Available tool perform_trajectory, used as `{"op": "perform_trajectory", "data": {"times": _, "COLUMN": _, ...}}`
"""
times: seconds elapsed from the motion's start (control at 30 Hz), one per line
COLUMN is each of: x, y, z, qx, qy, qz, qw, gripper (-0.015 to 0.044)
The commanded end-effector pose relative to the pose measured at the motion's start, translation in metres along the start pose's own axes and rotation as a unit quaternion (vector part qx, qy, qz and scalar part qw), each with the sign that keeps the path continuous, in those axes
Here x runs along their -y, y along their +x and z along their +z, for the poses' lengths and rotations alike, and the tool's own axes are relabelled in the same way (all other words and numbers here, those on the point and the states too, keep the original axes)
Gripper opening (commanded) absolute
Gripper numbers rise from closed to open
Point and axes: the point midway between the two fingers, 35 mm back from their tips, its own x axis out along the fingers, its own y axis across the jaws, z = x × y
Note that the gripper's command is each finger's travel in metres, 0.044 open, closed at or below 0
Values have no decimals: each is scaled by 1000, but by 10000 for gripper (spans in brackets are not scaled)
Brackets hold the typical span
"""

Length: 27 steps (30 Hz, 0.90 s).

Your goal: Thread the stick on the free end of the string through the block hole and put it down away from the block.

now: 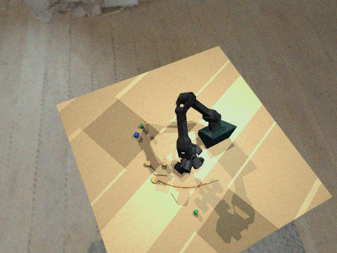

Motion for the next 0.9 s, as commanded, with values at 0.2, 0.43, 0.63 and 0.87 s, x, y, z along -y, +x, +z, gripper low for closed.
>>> {"op": "perform_trajectory", "data": {"times": 0.2, "x": 0, "y": 0, "z": 0, "qx": 0, "qy": 0, "qz": 0, "qw": 1000, "gripper": 0}}
{"op": "perform_trajectory", "data": {"times": 0.43, "x": 2, "y": -6, "z": 98, "qx": 10, "qy": -288, "qz": -1, "qw": 958, "gripper": 184}}
{"op": "perform_trajectory", "data": {"times": 0.63, "x": -9, "y": -4, "z": 169, "qx": 1, "qy": -506, "qz": -5, "qw": 863, "gripper": 341}}
{"op": "perform_trajectory", "data": {"times": 0.87, "x": -9, "y": -4, "z": 169, "qx": 1, "qy": -506, "qz": -5, "qw": 863, "gripper": 440}}
